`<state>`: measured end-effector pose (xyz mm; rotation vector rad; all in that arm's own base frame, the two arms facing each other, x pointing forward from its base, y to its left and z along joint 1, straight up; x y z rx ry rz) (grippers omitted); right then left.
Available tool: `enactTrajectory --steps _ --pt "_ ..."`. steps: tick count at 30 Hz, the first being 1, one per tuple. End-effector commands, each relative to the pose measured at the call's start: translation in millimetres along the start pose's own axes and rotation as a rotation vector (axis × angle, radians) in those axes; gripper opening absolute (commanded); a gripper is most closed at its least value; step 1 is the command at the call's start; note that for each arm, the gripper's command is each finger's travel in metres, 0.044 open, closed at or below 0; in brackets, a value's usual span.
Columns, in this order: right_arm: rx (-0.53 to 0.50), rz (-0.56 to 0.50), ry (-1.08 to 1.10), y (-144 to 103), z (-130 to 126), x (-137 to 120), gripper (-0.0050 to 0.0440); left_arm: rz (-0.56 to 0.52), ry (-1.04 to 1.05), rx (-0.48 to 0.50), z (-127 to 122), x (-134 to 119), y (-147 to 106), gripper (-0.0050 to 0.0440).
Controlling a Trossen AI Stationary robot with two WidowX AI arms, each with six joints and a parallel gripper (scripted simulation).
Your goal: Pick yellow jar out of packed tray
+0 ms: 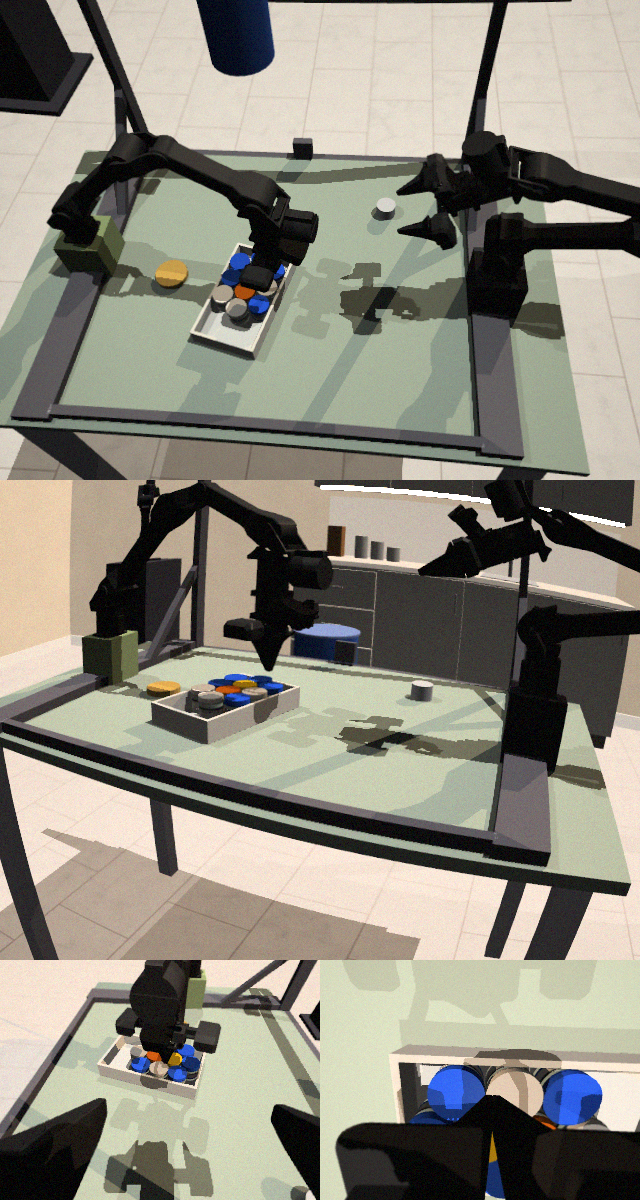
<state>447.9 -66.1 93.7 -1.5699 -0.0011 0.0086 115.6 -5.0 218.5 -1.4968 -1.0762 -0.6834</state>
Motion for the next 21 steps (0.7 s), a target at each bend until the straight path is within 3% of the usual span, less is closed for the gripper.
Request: enactTrajectory --steps 1,6,21 --pt "-0.007 -0.033 0.005 -15 1 8 -0.005 -0.004 -0.002 -0.002 0 0 -1 0.044" --pt "-0.007 -0.035 0.004 -15 1 11 -0.005 -0.005 -0.002 -0.003 0 0 -1 0.044" --pt "-0.004 -0.014 0.004 18 1 7 -0.005 -0.009 0.0 -0.004 -1 2 -2 0.044"
Point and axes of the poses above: on each arm, the point midway between the two fingers, 35 mm back from their tips, its own y axis out along the fingers, its own z axis across the jaws, x = y × z, the point moved 8 cm from there along -y, back along the fingers, and after that the axes turned 14 degrees about -y, right-handed, at the moved point
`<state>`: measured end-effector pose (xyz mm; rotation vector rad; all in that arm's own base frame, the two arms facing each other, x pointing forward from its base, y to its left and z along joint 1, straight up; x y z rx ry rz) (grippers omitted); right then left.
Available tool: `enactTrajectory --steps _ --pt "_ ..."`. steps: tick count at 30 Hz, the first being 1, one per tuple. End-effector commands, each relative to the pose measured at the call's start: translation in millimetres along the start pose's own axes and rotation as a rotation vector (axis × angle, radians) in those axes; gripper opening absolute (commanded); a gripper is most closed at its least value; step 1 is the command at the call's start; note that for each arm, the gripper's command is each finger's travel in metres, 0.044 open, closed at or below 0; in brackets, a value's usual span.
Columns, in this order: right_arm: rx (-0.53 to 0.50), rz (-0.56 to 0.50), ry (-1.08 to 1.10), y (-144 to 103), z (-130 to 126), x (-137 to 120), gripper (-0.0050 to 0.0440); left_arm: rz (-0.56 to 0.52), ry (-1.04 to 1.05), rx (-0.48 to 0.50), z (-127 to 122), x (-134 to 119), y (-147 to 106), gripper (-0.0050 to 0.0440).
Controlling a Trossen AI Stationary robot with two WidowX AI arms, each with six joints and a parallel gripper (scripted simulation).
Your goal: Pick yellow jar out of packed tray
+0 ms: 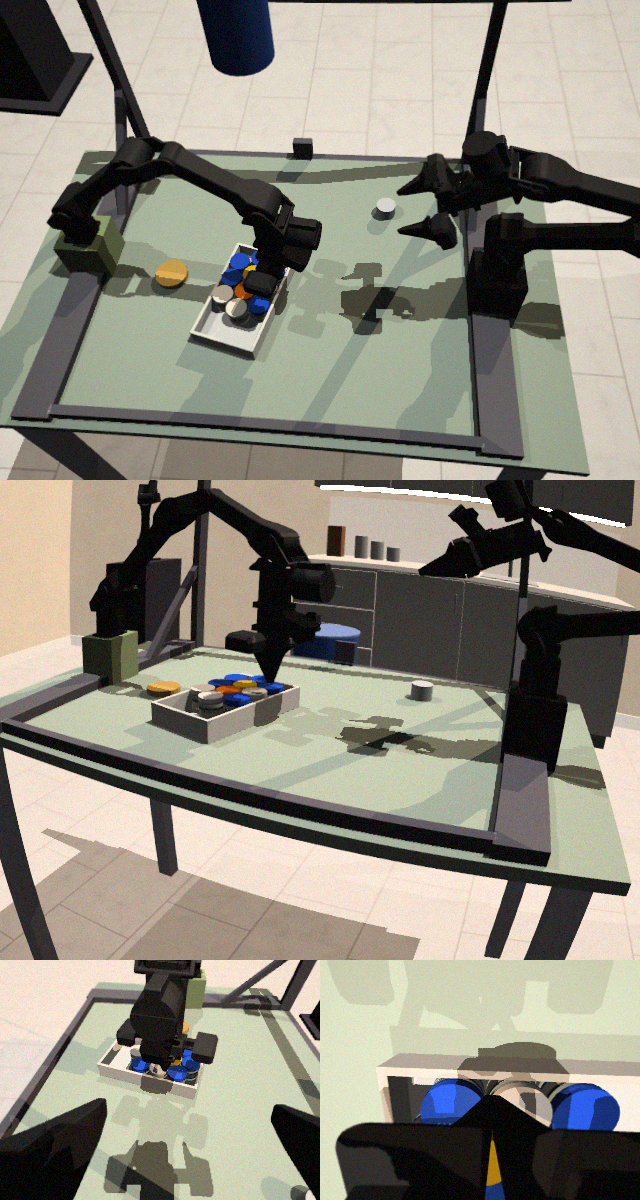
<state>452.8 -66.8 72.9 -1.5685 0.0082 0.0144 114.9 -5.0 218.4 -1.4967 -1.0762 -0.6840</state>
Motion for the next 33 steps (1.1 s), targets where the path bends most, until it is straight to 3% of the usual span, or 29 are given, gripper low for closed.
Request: enactTrajectory --steps 1,15,16,24,26,28,33 --pt "-0.005 -0.024 0.001 0 2 2 -0.005 -0.008 -0.001 -0.004 -1 3 -2 0.044" --pt "-0.006 -0.027 0.001 15 2 3 -0.005 -0.008 -0.001 -0.004 -1 3 -2 0.044" --pt "-0.008 -0.041 0.001 9 2 3 0.0024 -0.008 -0.001 -0.004 -1 3 -2 0.044" --pt "-0.008 -0.051 -0.001 6 1 5 0.0216 -0.008 -0.001 -0.004 -1 3 -2 0.044" --pt "-0.008 -0.051 -0.001 6 1 5 0.0216 -0.008 -0.001 -0.004 -1 3 -2 0.044" --pt "-0.008 -0.051 -0.001 6 1 5 0.025 -0.008 -0.001 -0.004 -1 3 -2 0.044" --pt "-0.008 -0.051 -0.001 6 1 5 0.025 -0.008 -0.001 -0.004 -1 3 -2 0.044"
Point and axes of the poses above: on each arm, the point midway between the two fingers, 35 mm back from their tips, its own y axis out along the fingers, its own z axis across the jaws, x = y × z, the point moved 8 cm from there along -y, back along the fingers, and after that the axes turned 14 degrees about -y, right-handed, at the moved point
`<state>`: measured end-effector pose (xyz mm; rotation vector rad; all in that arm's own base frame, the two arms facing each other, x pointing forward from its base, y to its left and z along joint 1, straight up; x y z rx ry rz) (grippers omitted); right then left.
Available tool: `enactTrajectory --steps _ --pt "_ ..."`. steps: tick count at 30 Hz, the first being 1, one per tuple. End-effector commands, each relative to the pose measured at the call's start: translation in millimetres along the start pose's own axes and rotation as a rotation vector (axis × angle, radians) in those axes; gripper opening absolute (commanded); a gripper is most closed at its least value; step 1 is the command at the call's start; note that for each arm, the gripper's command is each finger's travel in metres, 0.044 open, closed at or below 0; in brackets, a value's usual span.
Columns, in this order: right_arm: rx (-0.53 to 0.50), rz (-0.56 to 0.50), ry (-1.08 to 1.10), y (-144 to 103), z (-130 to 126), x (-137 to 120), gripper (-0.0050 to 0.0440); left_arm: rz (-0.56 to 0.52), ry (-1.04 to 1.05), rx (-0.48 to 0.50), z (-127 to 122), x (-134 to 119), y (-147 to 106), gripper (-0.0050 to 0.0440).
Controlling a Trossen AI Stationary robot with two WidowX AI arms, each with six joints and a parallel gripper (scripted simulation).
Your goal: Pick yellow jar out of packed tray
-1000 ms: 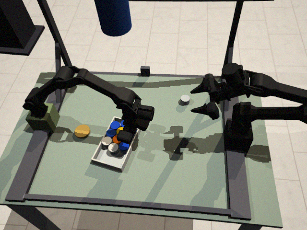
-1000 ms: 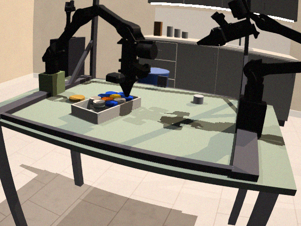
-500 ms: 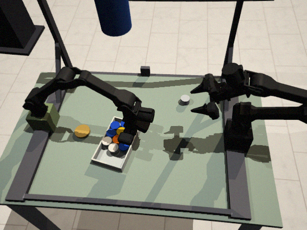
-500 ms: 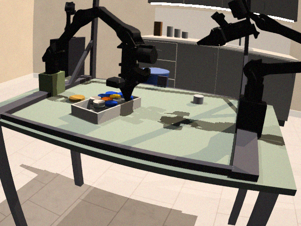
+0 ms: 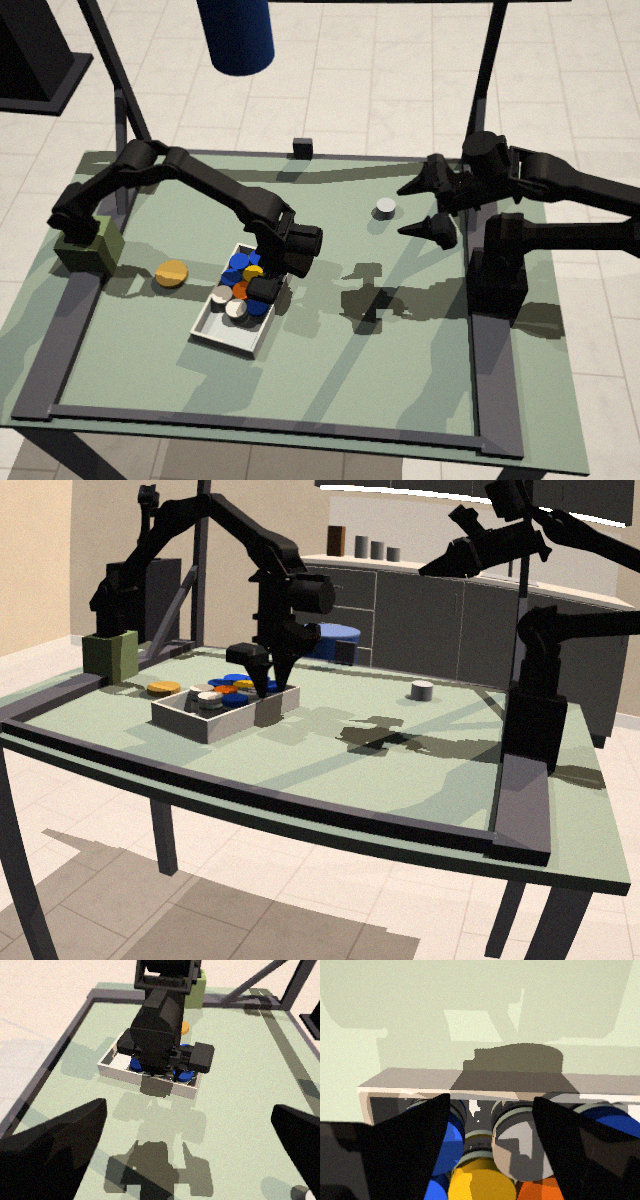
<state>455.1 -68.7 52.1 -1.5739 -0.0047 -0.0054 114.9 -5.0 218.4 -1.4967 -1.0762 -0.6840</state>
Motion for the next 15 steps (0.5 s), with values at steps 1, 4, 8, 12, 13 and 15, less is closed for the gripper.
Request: enactTrajectory --steps 1,4,8,12,13,15 --pt "-0.002 -0.03 -0.005 -15.0 2.9 2.6 0.025 -0.008 -0.001 -0.004 -0.9 2.6 -1.8 0.044" --pt "-0.002 -0.03 -0.005 -15.0 2.8 2.5 0.025 -0.008 -0.001 -0.004 -0.9 2.6 -1.8 0.044" --pt "-0.002 -0.03 -0.005 -15.0 2.8 2.5 0.025 -0.008 -0.001 -0.004 -0.9 2.6 -1.8 0.044" --pt "-0.002 -0.029 -0.006 -16.5 4.7 0.6 0.025 -0.008 -0.001 -0.004 -0.9 2.6 -1.8 0.044" --pt "-0.002 -0.026 -0.006 -15.5 4.7 0.5 0.025 -0.008 -0.001 -0.004 -0.9 2.6 -1.8 0.044" --pt "-0.001 -0.026 -0.006 -15.3 4.7 0.5 0.025 -0.008 -0.001 -0.004 -0.9 2.6 -1.8 0.044"
Point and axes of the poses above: on each arm, the point midway between the two fingers, 35 mm back from their tips, its own y axis out along the fingers, its own z axis across the jaws, x = y × z, the point moved 8 cm from there along -y, back along the fingers, and after that the axes turned 14 degrees about -y, right-handed, at the moved point
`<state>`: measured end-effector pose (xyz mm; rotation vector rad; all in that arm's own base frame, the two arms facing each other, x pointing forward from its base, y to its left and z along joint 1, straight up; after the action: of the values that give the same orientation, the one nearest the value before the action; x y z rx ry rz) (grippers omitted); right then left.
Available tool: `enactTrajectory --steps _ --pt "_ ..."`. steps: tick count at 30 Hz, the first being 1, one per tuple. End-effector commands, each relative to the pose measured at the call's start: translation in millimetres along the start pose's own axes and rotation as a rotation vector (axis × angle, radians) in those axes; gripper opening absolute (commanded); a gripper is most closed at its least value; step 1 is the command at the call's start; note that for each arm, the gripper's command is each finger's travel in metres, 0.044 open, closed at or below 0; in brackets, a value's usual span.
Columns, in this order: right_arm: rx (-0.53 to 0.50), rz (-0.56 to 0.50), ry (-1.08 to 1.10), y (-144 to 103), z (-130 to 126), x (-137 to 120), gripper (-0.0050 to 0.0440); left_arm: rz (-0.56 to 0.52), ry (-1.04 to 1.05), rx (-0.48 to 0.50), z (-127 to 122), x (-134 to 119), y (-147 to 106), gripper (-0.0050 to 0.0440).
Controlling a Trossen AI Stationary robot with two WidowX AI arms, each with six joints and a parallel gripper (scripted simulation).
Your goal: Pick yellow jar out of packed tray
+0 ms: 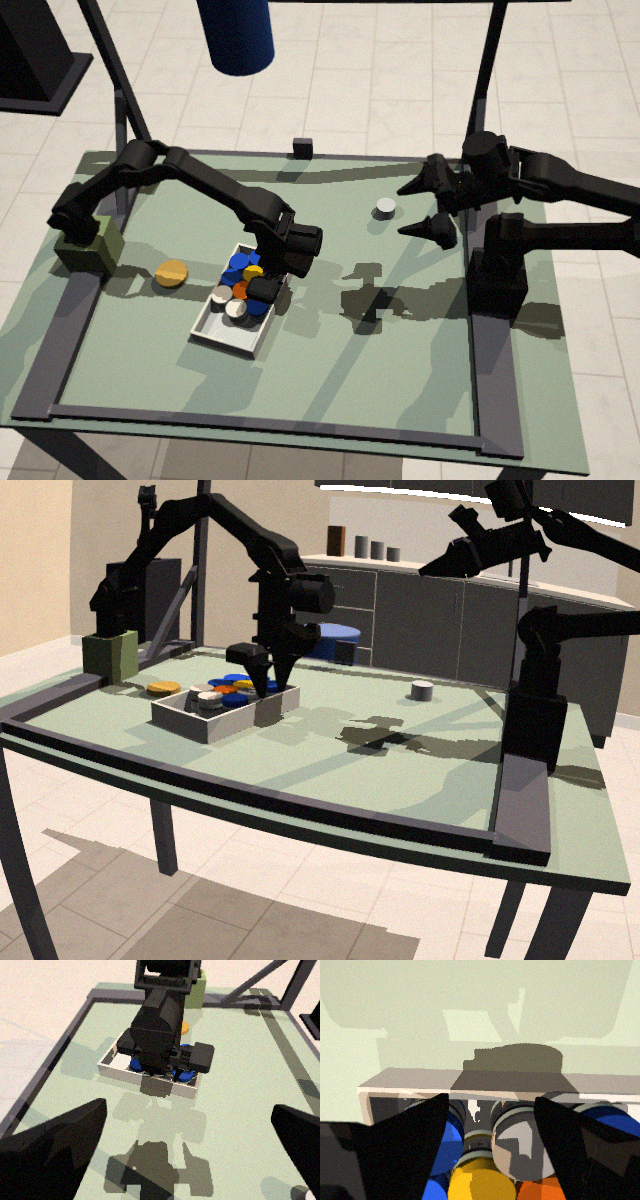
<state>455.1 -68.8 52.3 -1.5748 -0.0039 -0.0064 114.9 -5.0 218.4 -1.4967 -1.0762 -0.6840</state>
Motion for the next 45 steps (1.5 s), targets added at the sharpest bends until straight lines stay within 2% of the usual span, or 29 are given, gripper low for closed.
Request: enactTrajectory --steps 1,6,12,17,21,27,29,38,45 --pt "-0.002 -0.038 -0.007 -20 4 3 0.025 -0.008 -0.001 -0.004 -1 3 -2 0.044" --pt "-0.005 -0.057 -0.006 -39 2 5 0.025 -0.008 -0.001 -0.004 -1 3 -2 0.044" --pt "-0.005 -0.057 -0.006 -46 2 5 0.0249 -0.008 -0.001 -0.004 -1 3 -2 0.044" --pt "-0.005 -0.057 -0.006 -75 2 3 0.0249 -0.008 -0.001 -0.004 -1 3 -2 0.044" --pt "-0.004 -0.048 -0.006 -72 3 -1 0.0153 -0.005 -0.001 -0.004 -1 1 0 0.044" --pt "-0.002 -0.037 -0.005 -67 11 -28 0.0009 -0.036 0.008 -0.029 -6 14 2 0.044" --pt "-0.002 -0.037 -0.005 -67 11 -28 0.0009 -0.036 0.008 -0.029 -6 14 2 0.044" --pt "-0.001 -0.033 -0.005 -64 24 -84 0.0 -0.078 0.025 -0.071 -15 32 15 0.044" --pt "0.0 -0.031 -0.005 -62 31 -112 -0.0001 -0.089 0.03 -0.081 -17 36 18 0.044"
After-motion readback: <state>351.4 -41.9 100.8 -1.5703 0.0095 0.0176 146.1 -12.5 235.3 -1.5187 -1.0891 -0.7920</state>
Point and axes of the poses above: on each arm, the point midway between the two fingers, 35 mm back from their tips, its own y axis out along the fingers, its own z axis across the jaws, x = y × z, the point moved 8 cm from there along -y, back along the fingers, and after that the axes turned 14 degrees about -y, right-handed, at the moved point
